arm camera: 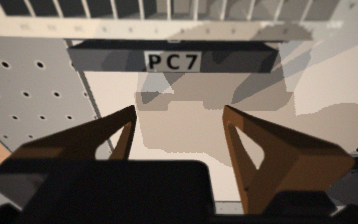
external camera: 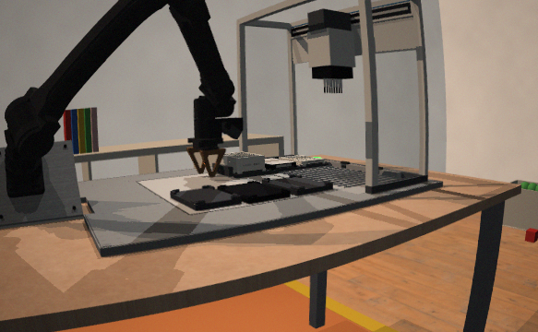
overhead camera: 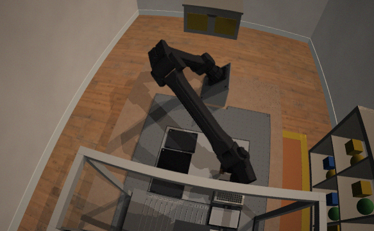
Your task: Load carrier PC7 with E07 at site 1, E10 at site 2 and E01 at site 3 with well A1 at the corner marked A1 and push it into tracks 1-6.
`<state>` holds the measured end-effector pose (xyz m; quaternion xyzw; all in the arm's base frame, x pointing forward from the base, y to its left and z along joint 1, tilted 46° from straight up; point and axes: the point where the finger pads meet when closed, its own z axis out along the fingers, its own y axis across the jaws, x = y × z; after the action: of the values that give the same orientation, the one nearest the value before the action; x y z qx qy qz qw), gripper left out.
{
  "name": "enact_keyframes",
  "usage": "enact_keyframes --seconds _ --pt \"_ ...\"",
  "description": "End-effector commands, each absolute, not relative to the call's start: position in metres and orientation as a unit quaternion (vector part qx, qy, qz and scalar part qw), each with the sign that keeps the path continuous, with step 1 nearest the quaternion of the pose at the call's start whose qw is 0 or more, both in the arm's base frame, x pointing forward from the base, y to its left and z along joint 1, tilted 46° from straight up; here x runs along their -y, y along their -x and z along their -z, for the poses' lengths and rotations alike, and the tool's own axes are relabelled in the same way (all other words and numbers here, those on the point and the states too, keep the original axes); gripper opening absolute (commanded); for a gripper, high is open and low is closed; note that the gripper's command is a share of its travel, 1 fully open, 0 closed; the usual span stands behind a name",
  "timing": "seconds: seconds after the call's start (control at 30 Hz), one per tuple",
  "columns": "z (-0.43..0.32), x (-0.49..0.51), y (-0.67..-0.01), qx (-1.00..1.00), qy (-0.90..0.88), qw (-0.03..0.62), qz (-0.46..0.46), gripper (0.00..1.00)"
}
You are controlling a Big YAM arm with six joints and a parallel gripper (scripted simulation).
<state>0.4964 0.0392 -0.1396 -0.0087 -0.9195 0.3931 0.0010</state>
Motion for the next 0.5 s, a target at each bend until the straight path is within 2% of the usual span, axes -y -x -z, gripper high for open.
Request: enact_keyframes --seconds 0.0,0.47 --pt "0.112 -0.075 -0.520 0.924 0.008 -0.037 -0.381 0.80" --pt "0.074 -0.113 -0.518 0.925 0.009 -0.038 -0.378 0.80"
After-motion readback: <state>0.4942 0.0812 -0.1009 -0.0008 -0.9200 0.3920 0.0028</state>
